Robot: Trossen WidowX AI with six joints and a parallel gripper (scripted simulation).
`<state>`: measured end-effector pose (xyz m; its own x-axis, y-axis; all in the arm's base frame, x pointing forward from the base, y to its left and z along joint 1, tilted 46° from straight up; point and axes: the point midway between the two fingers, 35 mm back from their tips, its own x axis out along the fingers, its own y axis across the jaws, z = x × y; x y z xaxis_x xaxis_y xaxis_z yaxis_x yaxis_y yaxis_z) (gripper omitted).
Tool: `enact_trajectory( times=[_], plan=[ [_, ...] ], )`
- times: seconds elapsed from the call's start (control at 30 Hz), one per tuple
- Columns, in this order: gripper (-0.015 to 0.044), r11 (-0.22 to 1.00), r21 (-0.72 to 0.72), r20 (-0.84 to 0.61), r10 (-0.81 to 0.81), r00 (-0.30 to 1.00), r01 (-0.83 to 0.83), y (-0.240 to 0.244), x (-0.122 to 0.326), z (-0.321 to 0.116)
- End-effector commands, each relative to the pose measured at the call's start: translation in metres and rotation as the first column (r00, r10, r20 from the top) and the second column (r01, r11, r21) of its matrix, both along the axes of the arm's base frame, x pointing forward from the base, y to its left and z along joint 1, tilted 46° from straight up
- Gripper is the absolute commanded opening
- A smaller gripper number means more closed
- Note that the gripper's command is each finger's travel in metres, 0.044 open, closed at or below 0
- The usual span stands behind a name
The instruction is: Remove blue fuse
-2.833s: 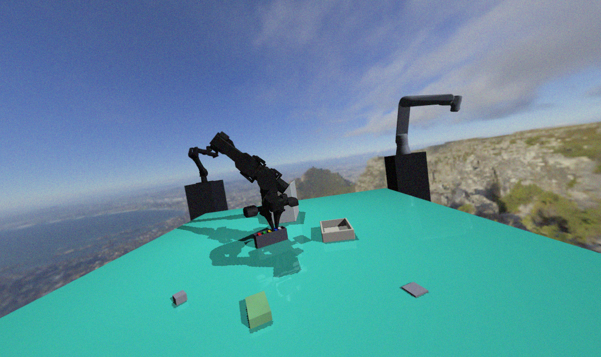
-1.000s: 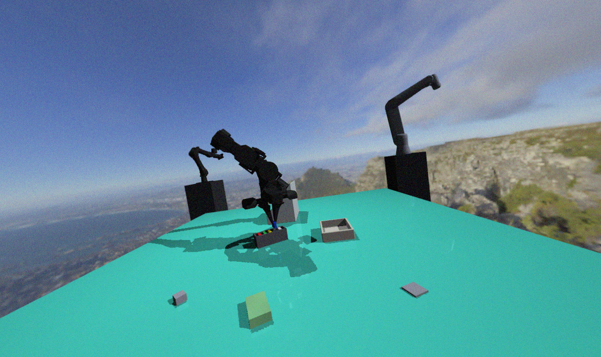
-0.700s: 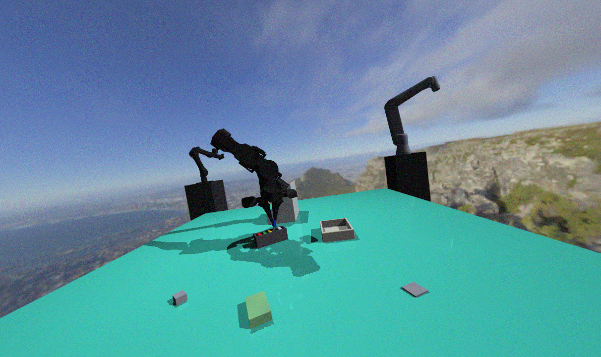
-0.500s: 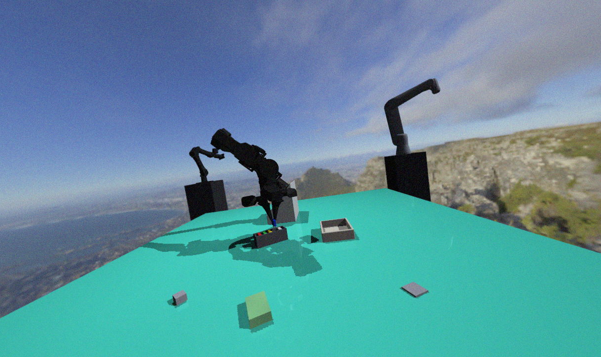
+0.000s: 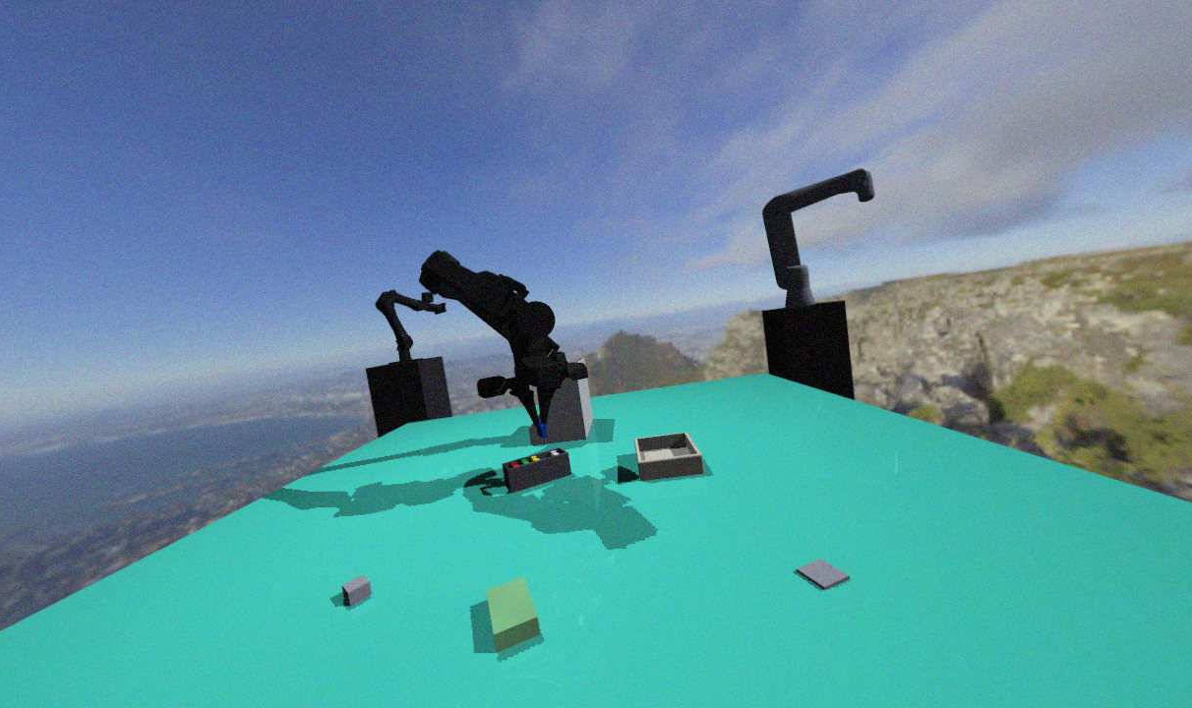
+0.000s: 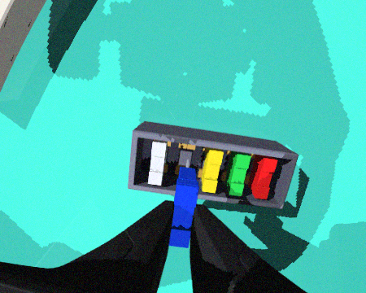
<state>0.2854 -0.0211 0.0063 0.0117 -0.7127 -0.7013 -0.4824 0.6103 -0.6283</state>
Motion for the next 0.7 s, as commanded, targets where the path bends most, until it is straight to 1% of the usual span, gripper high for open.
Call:
enact_trajectory(
  times=[0.0,0.33,0.67],
  plan=[
    [0.0000,1.000,0.007,0.005,-0.003,1.000,0.003,0.004,0.002,0.000],
    [0.0000,1.000,0.023,0.006,0.001,1.000,-0.002,0.044,0.016,-0.031],
    [0.0000,1.000,0.032,0.006,0.002,1.000,-0.003,0.084,0.020,-0.066]
  ],
)
